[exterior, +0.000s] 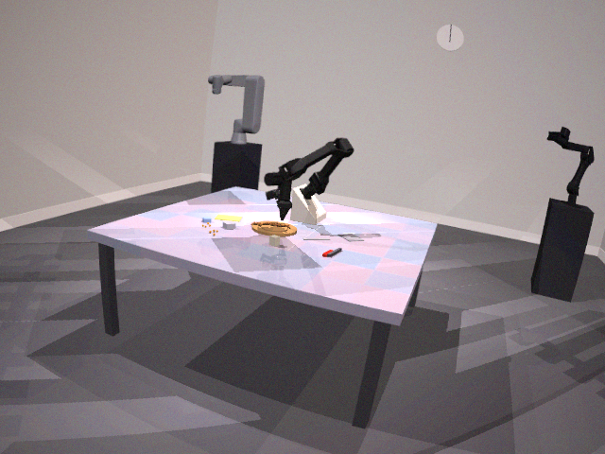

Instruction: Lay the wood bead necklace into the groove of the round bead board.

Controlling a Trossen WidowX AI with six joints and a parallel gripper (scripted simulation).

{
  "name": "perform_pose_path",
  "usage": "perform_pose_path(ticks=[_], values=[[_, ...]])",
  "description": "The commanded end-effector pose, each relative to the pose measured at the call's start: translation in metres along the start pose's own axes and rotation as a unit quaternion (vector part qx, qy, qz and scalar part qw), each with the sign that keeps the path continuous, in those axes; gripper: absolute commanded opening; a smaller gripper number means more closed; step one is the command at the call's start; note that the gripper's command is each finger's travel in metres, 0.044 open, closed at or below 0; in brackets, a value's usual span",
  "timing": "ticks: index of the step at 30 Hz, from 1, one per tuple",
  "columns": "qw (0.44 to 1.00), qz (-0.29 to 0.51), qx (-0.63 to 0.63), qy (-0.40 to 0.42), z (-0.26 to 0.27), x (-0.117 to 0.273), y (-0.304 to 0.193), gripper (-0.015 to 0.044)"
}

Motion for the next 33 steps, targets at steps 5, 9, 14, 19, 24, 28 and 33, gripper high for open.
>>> perform_pose_path(ticks=[5, 9, 14, 19, 24, 28, 33], values=[[1.0, 0.002, -0.003, -0.001, -0.001, -0.01, 0.0, 0.025], [1.0, 0.004, -0.004, -0.001, -0.001, -0.017, -0.001, 0.025], [1.0, 0.005, -0.006, -0.001, -0.002, -0.025, -0.002, 0.025], [1.0, 0.007, -0.006, -0.002, -0.002, -0.03, -0.002, 0.025], [1.0, 0.007, -0.006, -0.002, -0.002, -0.03, -0.002, 0.025], [1.0, 0.003, -0.003, -0.001, -0.001, -0.028, -0.001, 0.0171], [1.0, 0.003, -0.003, -0.001, -0.001, -0.028, -0.001, 0.004]])
Point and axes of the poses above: the point midway between the two fingers, 35 mm back from their tips, its own x axis back along the fingers, its own z axis across the jaws, y = z × x, the point moved 10 cm from there along x, back along the fingers, and after that the axes turned 6 degrees about x, right-handed, at the moved point
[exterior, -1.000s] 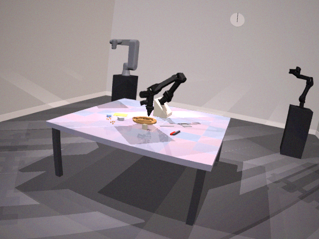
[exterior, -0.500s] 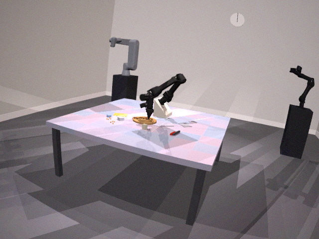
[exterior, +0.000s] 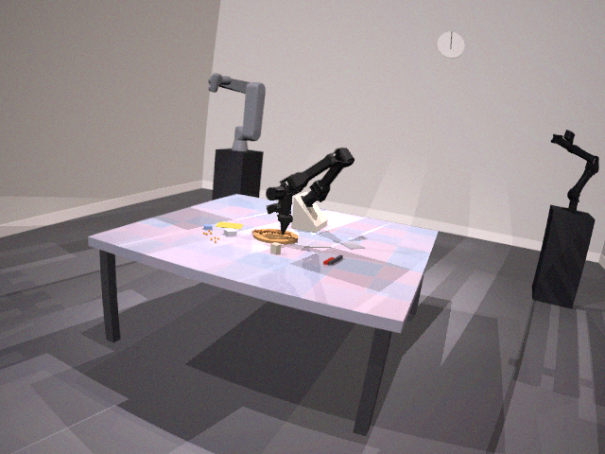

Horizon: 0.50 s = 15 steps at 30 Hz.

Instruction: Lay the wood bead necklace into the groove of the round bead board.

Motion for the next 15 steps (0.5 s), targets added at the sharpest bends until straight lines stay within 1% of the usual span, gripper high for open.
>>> perform_pose_path(ticks=[1, 2, 15], values=[[1.0, 0.0, 0.0, 0.0, 0.0002, 0.0002, 0.0, 0.0014], [1.0, 0.0, 0.0, 0.0, 0.0002, 0.0002, 0.0, 0.0], [1.0, 0.0, 0.0, 0.0, 0.0002, 0.0002, 0.0, 0.0]])
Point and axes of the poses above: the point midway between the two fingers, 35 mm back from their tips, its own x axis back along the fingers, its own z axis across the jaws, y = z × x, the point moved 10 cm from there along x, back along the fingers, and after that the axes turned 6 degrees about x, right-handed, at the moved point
